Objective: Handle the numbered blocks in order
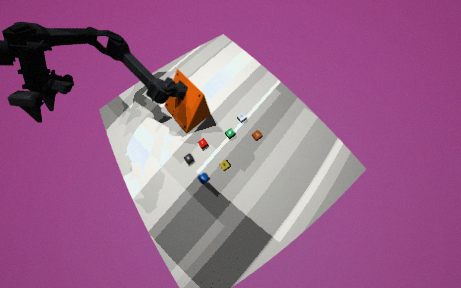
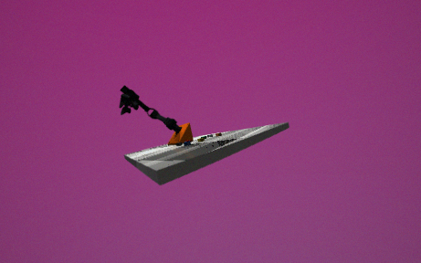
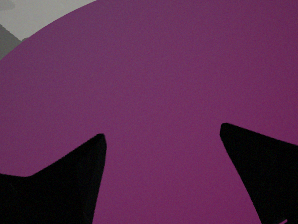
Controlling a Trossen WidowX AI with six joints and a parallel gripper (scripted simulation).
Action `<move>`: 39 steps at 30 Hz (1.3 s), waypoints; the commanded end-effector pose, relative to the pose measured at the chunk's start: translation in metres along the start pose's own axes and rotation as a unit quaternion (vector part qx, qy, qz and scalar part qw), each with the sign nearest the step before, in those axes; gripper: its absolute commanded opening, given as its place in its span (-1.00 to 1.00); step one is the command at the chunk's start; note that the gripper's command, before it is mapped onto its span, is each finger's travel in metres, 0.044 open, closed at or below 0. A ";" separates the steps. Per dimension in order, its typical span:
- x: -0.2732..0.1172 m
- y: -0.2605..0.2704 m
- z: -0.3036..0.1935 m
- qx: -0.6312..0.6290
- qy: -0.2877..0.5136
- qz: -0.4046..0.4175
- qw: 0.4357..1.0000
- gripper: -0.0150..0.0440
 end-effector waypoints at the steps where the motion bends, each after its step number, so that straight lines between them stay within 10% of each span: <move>1: 0.002 -0.002 0.002 0.004 -0.003 0.000 1.000 0.86; 21: 0.086 -0.126 0.202 0.334 -0.198 0.150 0.909 0.86; 39: 0.083 -0.111 0.373 0.524 -0.085 0.349 0.772 0.86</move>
Point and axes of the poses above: the point midway between the two fingers, 35 mm back from their tips, its own x axis out along the fingers, its own y axis across the jaws, z = x × y, the point moved 5 cm from there along -x, back along the fingers, and after that the axes turned 13 degrees about x, right-handed, at the moved point
